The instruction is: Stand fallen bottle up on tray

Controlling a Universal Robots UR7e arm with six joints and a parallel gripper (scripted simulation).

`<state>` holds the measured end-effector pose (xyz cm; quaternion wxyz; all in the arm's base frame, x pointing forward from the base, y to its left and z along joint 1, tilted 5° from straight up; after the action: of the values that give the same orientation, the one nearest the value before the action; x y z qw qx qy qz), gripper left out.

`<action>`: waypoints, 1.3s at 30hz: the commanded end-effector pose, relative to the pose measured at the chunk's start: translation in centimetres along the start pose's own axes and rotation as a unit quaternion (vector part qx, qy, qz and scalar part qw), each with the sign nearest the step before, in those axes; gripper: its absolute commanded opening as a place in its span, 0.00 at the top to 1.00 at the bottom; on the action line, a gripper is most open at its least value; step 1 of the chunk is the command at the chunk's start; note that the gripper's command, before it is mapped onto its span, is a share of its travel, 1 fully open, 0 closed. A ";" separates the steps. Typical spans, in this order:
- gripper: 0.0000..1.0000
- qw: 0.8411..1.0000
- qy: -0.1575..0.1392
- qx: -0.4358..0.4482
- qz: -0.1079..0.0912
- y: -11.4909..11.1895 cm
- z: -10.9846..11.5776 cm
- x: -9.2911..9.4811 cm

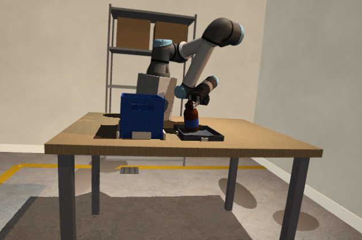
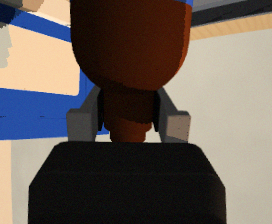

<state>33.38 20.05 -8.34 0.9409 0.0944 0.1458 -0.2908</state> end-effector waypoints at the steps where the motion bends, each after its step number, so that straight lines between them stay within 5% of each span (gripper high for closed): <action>1: 1.00 1.000 0.000 0.001 0.000 0.0 0.0 0.0; 19: 1.00 1.000 0.000 0.001 0.000 0.0 0.0 0.0; 20: 0.00 1.000 0.000 0.001 0.000 0.0 0.0 0.0; 39: 0.00 1.000 0.000 0.001 0.000 0.0 0.0 0.0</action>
<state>33.38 20.05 -8.34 0.9409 0.0944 0.1457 -0.2908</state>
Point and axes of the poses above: the point where the finger pads meet when closed, its own x axis out along the fingers, its own y axis across the jaws, z = x × y, the point moved 7 cm from there along -x, back along the fingers
